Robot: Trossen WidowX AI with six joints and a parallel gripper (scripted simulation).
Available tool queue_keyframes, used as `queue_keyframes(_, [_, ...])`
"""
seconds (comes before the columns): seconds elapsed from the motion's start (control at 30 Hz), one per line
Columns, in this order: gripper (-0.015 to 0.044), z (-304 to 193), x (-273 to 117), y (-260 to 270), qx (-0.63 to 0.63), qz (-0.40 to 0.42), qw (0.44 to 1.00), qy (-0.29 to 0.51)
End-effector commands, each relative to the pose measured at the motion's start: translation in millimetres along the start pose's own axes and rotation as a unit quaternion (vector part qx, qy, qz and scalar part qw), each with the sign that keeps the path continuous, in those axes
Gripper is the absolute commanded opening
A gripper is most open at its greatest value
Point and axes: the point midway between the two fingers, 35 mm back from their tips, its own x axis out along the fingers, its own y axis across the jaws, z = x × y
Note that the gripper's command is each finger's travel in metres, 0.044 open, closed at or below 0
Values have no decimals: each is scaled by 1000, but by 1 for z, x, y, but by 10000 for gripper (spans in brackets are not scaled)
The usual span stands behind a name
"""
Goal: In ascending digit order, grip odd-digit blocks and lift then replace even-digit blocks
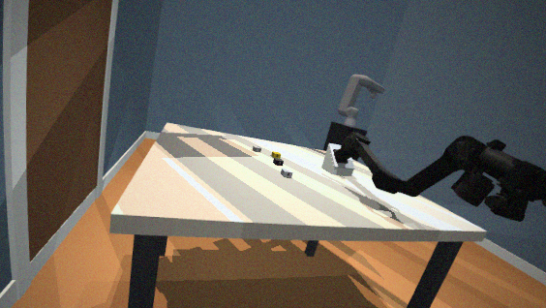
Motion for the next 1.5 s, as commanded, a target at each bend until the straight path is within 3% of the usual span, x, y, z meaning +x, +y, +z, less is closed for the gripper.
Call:
queue_keyframes(0.0, [400,-5,-2,-3,2,-3,1000,6])
queue_keyframes(0.1, [400,-74,-27,-27,19,-24,996,89])
queue_keyframes(0.37, [400,-187,-79,-31,32,-25,971,234])
queue_keyframes(0.83, [400,-378,-264,23,100,25,848,520])
queue_keyframes(1.17, [400,-438,-425,108,176,98,709,676])
queue_keyframes(1.47, [400,-428,-567,205,259,182,554,770])
